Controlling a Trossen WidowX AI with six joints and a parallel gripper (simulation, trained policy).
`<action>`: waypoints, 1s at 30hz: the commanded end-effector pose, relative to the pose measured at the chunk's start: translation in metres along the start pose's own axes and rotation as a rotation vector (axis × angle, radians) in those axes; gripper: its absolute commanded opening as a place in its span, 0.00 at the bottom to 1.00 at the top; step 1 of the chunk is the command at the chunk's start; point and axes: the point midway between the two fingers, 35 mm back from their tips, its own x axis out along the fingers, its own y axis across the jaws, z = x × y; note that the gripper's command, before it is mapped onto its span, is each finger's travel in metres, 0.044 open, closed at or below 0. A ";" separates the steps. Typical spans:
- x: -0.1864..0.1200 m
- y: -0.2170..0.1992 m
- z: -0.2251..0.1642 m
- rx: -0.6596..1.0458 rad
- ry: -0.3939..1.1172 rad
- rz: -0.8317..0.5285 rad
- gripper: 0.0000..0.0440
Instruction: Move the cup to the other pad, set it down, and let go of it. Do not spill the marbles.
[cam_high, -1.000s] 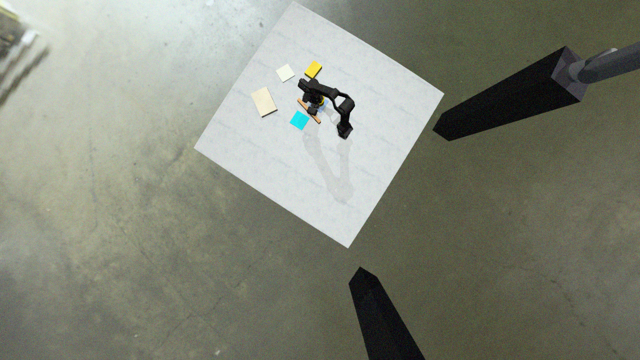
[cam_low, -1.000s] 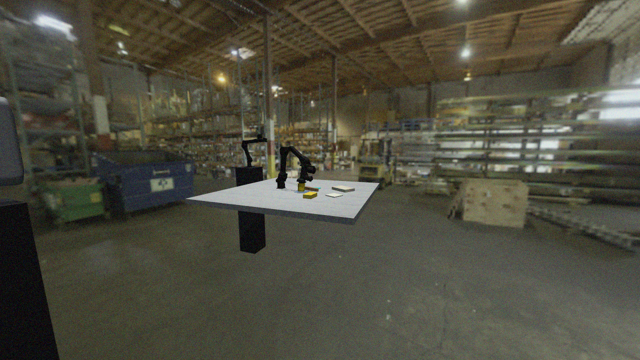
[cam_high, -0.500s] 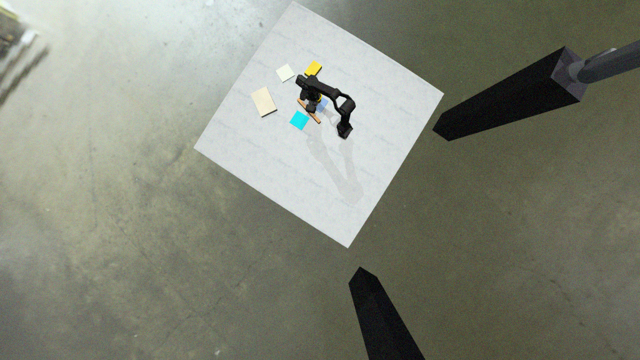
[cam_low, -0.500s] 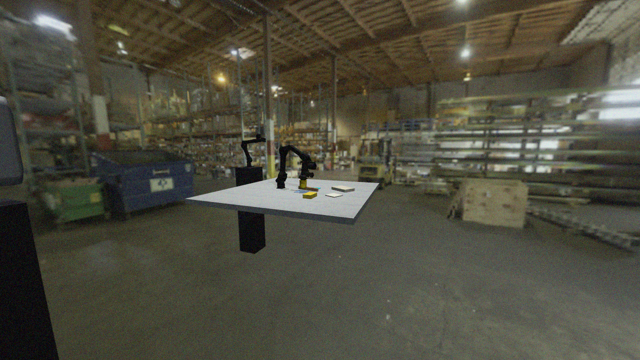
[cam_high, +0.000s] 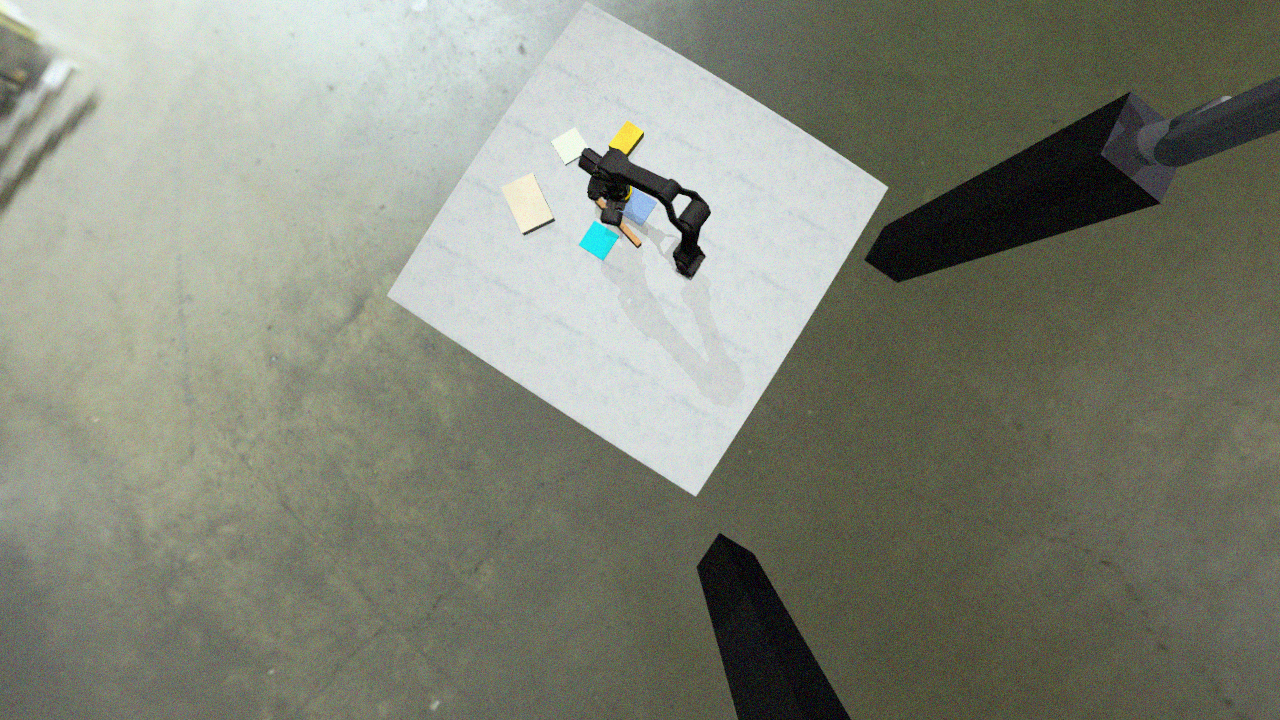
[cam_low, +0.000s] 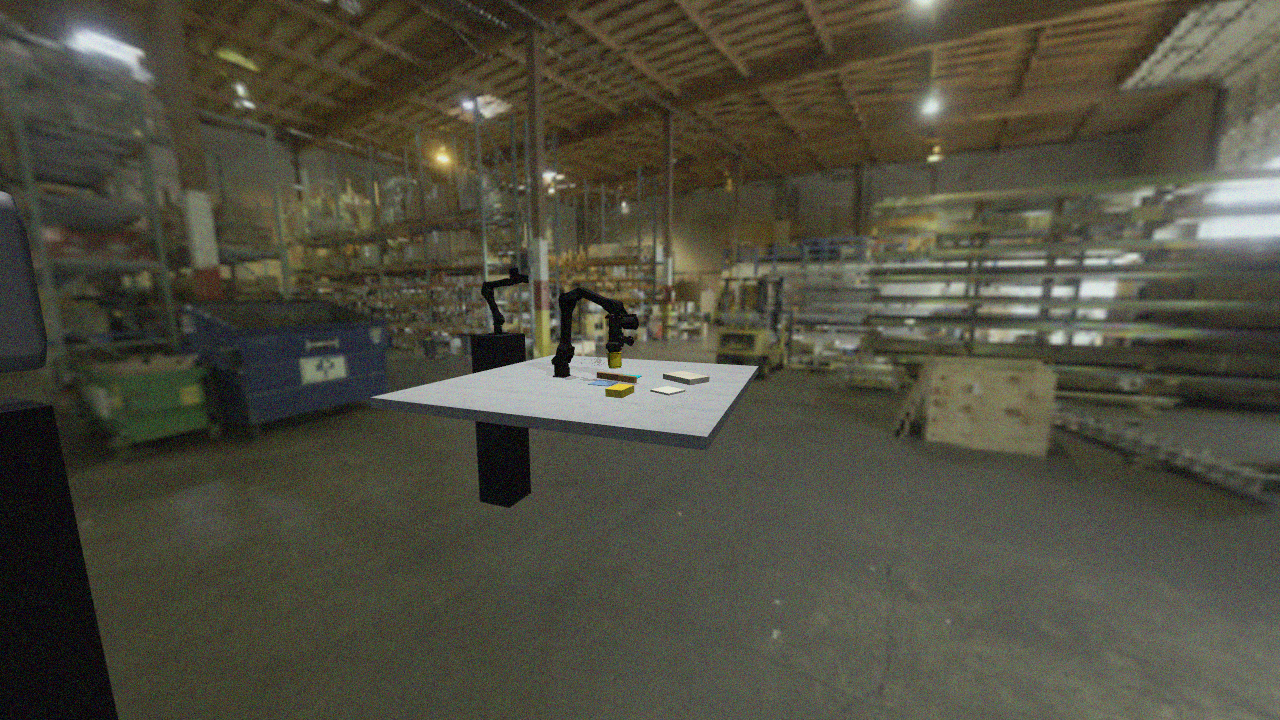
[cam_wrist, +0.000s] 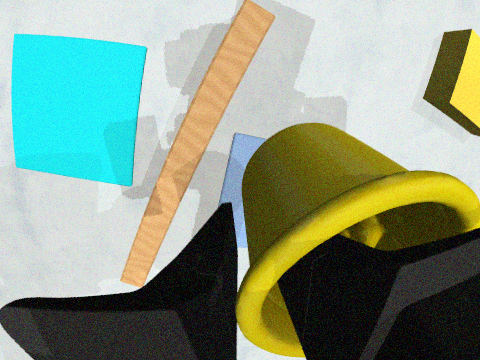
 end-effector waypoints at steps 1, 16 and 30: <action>-0.007 0.008 0.011 -0.010 -0.027 -0.002 0.00; -0.015 0.048 0.044 -0.062 -0.109 -0.015 0.00; -0.005 0.097 0.063 -0.106 -0.151 -0.006 0.00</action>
